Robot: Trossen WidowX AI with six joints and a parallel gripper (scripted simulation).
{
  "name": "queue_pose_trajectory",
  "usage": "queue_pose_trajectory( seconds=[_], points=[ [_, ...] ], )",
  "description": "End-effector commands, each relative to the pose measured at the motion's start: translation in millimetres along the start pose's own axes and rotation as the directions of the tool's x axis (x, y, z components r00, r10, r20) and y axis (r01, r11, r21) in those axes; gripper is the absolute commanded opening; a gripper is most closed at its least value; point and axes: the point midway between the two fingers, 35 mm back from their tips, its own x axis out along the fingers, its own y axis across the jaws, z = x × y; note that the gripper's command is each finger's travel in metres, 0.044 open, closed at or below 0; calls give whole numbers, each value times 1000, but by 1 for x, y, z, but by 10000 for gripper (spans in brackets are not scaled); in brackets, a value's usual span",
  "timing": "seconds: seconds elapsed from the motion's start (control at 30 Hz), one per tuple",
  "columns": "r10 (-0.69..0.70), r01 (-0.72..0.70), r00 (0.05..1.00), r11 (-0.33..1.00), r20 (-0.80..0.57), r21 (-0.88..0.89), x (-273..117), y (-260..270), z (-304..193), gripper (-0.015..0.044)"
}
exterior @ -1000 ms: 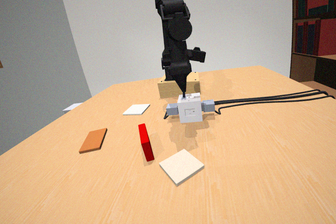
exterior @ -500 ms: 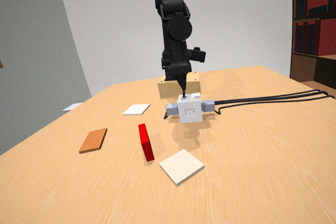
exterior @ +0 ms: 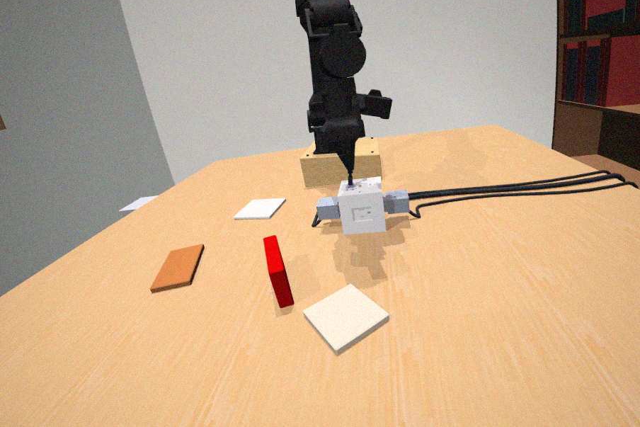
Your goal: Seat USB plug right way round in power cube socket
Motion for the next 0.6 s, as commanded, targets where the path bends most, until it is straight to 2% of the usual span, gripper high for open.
queue_pose_trajectory(
  seconds=[0.0, 0.57],
  points=[
    [-1, 1, 1000, 1000, 0, 0, -2, 0, 0, 0],
    [-1, 1, 1000, 1000, 0, 0, -14, 0, 0, 0]
  ],
)
